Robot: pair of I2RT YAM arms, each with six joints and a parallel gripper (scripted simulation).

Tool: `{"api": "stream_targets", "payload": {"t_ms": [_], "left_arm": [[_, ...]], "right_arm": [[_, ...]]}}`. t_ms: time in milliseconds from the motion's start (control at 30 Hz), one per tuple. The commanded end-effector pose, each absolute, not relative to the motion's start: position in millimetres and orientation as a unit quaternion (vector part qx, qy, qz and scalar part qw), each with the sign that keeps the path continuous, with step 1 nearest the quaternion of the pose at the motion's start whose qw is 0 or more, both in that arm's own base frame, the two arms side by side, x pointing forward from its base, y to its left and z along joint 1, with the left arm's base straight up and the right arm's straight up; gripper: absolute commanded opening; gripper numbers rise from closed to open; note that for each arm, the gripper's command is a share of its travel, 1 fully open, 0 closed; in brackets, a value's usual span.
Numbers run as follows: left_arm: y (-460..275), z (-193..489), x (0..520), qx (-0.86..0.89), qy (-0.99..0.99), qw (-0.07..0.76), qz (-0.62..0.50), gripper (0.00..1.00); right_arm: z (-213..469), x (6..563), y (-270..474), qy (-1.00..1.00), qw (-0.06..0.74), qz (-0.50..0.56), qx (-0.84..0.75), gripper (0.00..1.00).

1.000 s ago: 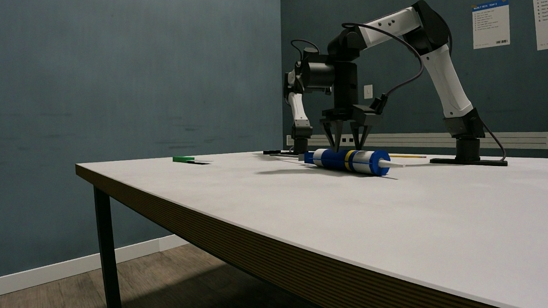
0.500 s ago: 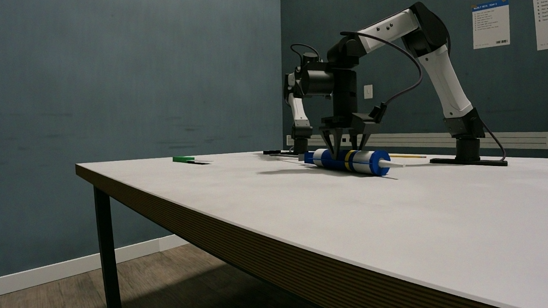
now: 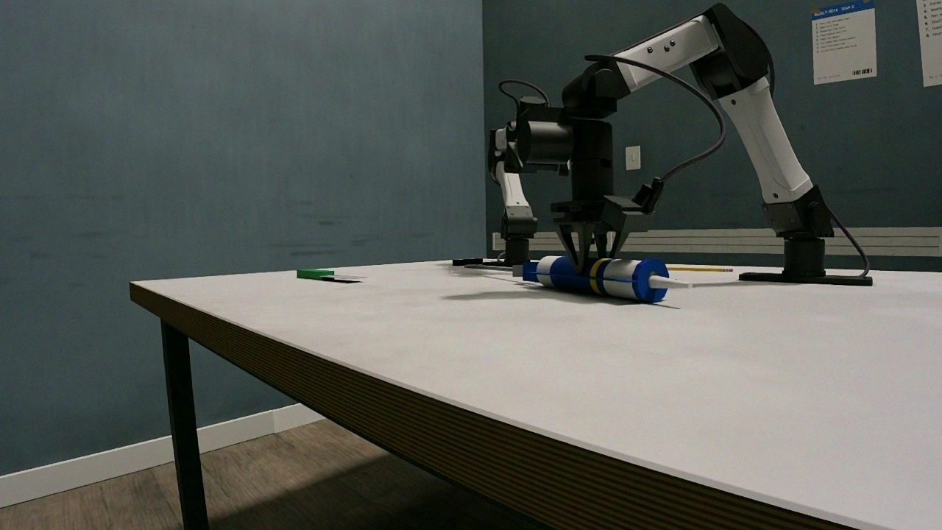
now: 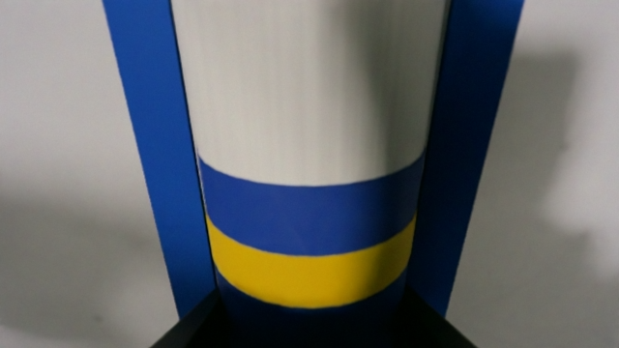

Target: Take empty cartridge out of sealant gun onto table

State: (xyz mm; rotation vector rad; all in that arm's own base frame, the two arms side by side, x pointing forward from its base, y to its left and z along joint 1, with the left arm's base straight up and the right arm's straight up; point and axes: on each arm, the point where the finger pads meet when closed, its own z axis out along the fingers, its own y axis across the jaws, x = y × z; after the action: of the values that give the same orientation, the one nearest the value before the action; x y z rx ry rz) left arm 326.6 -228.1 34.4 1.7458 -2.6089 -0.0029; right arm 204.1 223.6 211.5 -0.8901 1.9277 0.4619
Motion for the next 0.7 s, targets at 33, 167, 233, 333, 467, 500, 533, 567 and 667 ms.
{"api": "stream_targets", "payload": {"t_ms": [33, 167, 233, 333, 467, 500, 533, 567, 667], "left_arm": [[-237, 52, 312, 0.535, -0.840, 0.080, 0.040, 0.41], [-231, 61, 317, 0.543, -0.833, 0.090, 0.055, 0.41], [-227, 66, 321, 0.547, -0.829, 0.093, 0.064, 0.41], [-227, 70, 324, 0.548, -0.828, 0.095, 0.071, 0.41], [-225, 71, 326, 0.550, -0.827, 0.096, 0.074, 0.41], [-226, 71, 325, 0.549, -0.827, 0.096, 0.074, 0.41], [-226, 71, 325, 0.549, -0.827, 0.096, 0.074, 0.41], [-226, 71, 325, 0.549, -0.827, 0.095, 0.075, 0.41], [-227, 71, 326, 0.550, -0.826, 0.095, 0.076, 0.41]], "right_arm": [[223, 208, 226, 0.768, 0.492, 0.199, -0.359, 1.00], [222, 208, 227, 0.763, 0.499, 0.202, -0.358, 1.00], [222, 209, 228, 0.761, 0.502, 0.204, -0.358, 1.00], [223, 209, 228, 0.760, 0.503, 0.205, -0.357, 1.00], [221, 209, 227, 0.757, 0.508, 0.206, -0.356, 1.00], [221, 209, 227, 0.756, 0.509, 0.207, -0.356, 1.00], [221, 209, 227, 0.755, 0.510, 0.207, -0.356, 1.00], [221, 209, 227, 0.754, 0.511, 0.208, -0.356, 1.00], [220, 209, 227, 0.752, 0.514, 0.209, -0.355, 1.00]]}}
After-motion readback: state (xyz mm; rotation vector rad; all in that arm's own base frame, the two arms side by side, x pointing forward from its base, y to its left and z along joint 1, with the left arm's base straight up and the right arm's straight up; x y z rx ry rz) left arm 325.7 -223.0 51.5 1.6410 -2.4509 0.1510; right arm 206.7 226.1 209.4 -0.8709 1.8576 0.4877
